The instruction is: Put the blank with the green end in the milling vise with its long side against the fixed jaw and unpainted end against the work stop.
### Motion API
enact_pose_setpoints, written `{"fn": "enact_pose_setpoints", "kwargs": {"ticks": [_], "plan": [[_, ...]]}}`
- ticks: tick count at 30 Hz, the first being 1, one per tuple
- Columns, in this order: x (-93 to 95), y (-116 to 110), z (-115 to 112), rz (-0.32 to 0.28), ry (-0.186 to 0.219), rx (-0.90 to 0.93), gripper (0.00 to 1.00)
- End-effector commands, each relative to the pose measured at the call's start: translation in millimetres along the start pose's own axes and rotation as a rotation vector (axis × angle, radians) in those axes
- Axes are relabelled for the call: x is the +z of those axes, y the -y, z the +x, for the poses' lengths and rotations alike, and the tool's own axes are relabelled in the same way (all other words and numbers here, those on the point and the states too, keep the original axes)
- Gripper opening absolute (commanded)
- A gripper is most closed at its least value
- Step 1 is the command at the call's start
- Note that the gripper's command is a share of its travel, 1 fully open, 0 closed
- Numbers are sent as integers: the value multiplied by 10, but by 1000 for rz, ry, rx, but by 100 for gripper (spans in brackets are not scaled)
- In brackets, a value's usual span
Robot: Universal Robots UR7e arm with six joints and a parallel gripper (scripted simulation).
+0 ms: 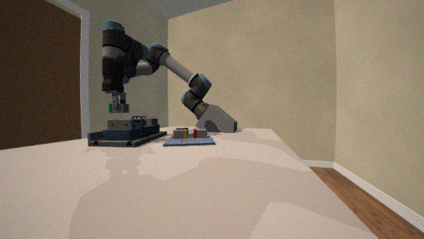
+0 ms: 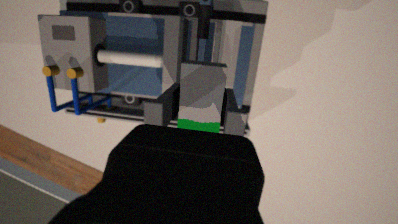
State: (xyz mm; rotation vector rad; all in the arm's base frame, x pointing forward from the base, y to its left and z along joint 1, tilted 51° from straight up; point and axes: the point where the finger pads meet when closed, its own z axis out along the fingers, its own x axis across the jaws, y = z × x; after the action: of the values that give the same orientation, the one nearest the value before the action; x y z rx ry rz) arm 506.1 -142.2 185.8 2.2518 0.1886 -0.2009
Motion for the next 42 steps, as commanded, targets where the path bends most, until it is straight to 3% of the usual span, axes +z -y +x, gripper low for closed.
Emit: {"fn": "enact_pose_setpoints", "kwargs": {"ticks": [1,42], "plan": [[-5,-9,9,0,-1,0,0],[-9,139,-84,0,-1,0,0]]}}
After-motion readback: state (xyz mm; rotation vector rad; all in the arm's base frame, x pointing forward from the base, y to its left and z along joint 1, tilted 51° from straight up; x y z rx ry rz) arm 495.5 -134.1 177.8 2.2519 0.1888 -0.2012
